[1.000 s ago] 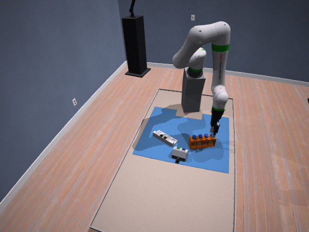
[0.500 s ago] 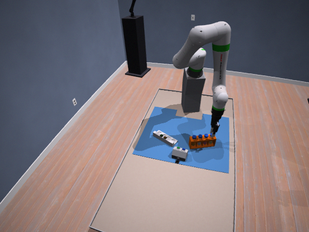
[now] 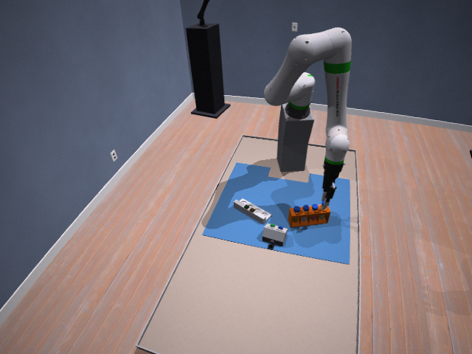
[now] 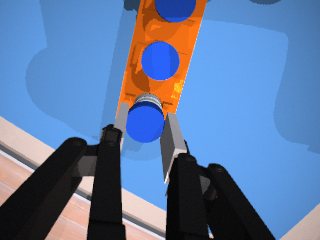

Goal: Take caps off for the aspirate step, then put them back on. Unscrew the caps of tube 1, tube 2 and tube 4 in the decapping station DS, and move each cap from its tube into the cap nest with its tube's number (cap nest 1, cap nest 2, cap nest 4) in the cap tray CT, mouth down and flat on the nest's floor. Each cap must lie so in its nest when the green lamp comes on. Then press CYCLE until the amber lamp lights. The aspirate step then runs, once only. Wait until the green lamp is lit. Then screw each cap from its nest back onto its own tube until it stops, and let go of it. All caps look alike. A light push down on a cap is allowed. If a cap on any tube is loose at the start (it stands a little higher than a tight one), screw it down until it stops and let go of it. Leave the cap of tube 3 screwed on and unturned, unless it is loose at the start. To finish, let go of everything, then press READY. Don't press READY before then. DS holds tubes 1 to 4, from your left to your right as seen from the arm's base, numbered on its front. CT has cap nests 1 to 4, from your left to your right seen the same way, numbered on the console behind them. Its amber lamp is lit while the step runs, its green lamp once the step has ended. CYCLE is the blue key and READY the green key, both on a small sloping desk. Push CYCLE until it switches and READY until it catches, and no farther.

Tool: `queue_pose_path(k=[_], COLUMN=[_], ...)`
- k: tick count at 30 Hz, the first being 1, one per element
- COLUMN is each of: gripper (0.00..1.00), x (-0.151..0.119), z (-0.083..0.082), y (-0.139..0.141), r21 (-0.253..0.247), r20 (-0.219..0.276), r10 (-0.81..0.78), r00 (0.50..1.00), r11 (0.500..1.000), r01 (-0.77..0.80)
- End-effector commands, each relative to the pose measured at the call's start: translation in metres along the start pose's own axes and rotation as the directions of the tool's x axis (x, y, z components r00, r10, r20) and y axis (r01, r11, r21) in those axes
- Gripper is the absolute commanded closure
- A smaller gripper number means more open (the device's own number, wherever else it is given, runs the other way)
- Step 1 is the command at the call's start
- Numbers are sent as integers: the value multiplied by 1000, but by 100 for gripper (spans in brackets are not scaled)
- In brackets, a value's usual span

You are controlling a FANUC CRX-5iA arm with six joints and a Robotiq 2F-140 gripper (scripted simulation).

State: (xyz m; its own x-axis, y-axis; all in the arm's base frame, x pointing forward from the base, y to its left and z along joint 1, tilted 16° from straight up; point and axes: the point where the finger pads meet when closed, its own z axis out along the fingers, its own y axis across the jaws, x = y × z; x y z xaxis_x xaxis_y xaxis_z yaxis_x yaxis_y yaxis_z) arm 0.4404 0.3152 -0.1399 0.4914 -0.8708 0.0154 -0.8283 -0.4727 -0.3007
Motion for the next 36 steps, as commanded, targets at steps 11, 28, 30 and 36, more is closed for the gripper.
queue_pose_path(k=[11,28,30,36], gripper=[100,100,100,100], x=[33,114,130,162], z=[-15,-15,-15,-15], y=[7,26,30,37], r21=[-21,-13,-13,-13], r20=[13,20,20,20], r10=[-327,-703,-703,-703], r00=[945,711,711,711], r11=[945,711,711,711], r01=[328,703,703,703])
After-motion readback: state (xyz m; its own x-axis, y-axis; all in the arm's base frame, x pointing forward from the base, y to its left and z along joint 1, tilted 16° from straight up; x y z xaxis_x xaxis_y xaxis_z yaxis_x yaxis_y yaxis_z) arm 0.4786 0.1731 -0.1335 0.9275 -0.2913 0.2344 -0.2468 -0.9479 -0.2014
